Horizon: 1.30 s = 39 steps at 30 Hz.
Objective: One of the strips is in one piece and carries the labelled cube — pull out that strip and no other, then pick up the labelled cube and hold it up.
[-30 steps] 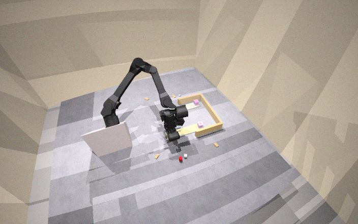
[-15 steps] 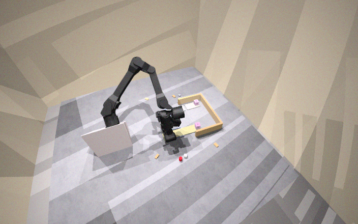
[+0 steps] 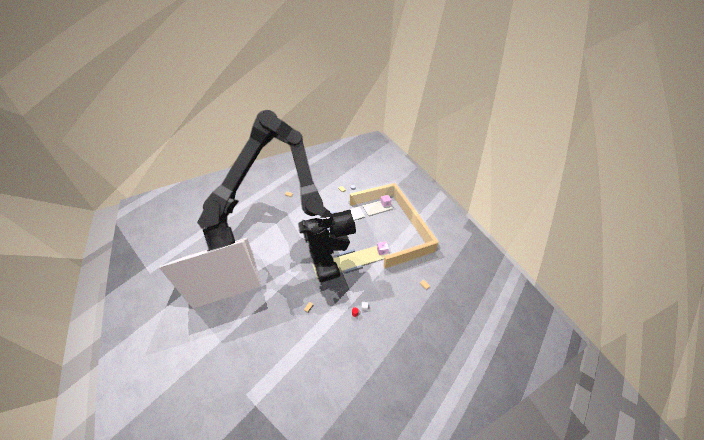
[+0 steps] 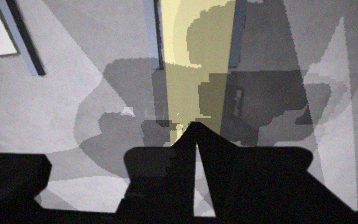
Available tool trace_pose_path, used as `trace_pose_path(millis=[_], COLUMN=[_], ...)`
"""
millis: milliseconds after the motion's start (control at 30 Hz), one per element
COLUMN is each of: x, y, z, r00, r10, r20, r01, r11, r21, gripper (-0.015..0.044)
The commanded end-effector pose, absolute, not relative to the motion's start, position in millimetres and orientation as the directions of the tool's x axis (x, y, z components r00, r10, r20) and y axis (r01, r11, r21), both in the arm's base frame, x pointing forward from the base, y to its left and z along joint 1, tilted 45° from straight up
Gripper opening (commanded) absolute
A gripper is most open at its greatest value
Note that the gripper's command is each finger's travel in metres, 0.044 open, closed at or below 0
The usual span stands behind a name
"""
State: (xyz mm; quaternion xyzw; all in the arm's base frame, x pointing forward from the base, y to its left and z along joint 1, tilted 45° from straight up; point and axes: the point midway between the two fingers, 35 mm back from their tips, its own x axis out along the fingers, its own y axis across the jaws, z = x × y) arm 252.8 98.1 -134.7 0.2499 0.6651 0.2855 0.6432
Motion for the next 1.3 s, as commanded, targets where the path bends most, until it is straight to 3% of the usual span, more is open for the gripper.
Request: trace_pose_path(millis=[0, 1267], x=[236.6, 188.8], y=[100.0, 96.0], z=[-136.7, -135.9], r00=[-0.076, -0.078], r10=[0.698, 0.698], r20=[-0.712, -0.712], r01=[-0.023, -0.021], r11=[0.712, 0.712], r21=[0.702, 0.701], gripper=[0.0000, 0.0000])
